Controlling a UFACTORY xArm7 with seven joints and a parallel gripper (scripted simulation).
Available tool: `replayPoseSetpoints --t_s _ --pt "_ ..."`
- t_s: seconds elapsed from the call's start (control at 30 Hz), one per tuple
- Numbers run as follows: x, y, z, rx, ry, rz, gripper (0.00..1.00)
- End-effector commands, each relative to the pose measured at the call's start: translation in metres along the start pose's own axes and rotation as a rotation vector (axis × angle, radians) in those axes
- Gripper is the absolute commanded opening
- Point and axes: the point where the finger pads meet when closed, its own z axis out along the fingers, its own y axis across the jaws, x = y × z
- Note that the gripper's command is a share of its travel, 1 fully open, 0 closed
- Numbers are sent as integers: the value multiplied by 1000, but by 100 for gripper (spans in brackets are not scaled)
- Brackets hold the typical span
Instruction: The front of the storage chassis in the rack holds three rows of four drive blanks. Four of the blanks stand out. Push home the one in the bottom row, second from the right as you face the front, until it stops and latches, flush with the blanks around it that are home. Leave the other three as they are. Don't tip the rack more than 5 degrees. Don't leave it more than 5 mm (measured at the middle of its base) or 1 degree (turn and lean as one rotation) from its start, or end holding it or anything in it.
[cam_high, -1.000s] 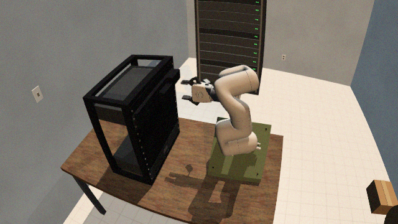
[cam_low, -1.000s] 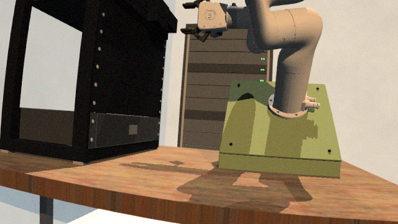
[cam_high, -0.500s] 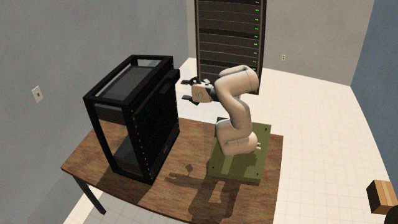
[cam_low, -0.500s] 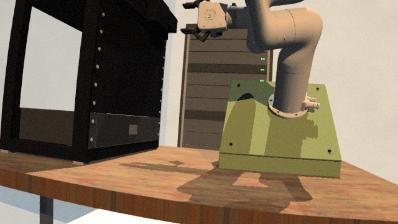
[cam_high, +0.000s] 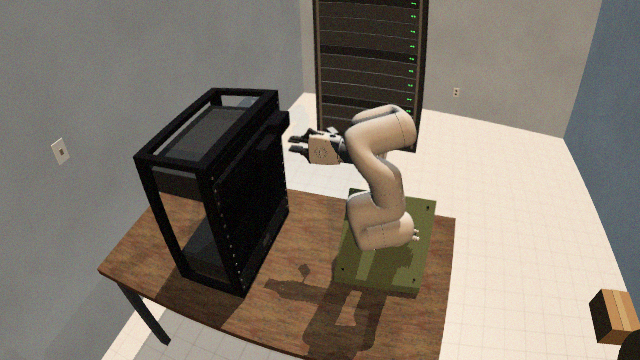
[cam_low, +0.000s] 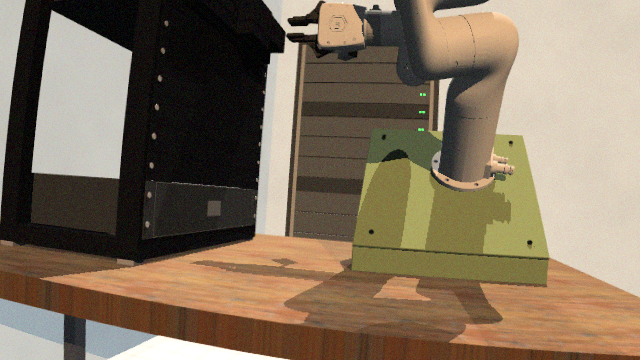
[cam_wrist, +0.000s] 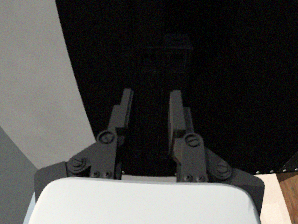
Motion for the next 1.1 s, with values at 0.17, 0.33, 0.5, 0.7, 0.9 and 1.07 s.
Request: replayPoseSetpoints --t_s 0.17,0.33,0.5,0.7,0.9,1.07 --pt "0 -1 0 2 0 -2 0" --pt "0 -1 0 2 0 -2 0" --pt "0 -1 0 2 0 -2 0" --pt "0 -1 0 2 0 -2 0" --pt "-2 1 -1 2 0 -2 0" --pt "-12 11 -4 2 0 -2 0"
